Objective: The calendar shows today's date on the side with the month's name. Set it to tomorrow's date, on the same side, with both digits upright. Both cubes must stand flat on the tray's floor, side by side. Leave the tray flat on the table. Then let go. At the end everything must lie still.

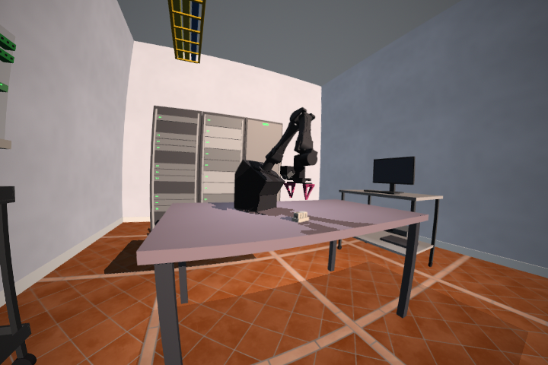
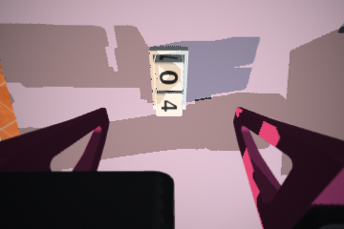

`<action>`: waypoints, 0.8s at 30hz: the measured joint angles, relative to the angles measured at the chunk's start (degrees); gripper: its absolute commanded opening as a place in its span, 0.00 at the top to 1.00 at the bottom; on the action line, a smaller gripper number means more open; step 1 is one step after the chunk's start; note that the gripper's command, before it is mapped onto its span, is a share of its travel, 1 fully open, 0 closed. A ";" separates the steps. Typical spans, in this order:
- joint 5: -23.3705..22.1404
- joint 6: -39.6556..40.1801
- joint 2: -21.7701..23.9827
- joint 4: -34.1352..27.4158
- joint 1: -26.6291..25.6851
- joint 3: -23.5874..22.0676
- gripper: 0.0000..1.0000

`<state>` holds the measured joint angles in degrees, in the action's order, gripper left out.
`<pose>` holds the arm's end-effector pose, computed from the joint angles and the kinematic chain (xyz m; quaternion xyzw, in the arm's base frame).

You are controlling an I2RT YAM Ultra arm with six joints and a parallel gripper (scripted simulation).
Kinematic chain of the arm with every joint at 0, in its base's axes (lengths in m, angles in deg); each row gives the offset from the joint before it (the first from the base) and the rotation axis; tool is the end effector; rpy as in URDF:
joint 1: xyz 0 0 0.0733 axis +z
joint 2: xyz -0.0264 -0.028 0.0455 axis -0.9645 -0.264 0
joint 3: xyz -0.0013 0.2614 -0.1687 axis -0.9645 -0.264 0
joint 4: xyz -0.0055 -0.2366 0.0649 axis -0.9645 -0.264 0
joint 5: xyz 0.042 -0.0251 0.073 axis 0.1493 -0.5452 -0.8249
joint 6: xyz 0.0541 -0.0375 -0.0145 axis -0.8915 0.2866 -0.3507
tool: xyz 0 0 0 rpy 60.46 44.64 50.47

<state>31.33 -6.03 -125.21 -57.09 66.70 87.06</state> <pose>0.3047 -0.0228 0.2276 0.6022 0.7394 0.2799 0.1109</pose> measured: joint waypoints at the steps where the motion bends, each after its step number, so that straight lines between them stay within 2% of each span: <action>1: 0.00 0.00 0.00 0.00 0.00 0.00 0.00; 10: -0.24 0.28 0.31 -0.79 -0.13 -0.02 0.00; 20: -1.40 2.38 7.23 -8.00 -3.19 2.29 0.00; 24: -1.99 3.45 8.63 -11.04 -4.20 3.72 0.00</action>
<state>29.34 -2.57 -116.57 -68.13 62.50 90.78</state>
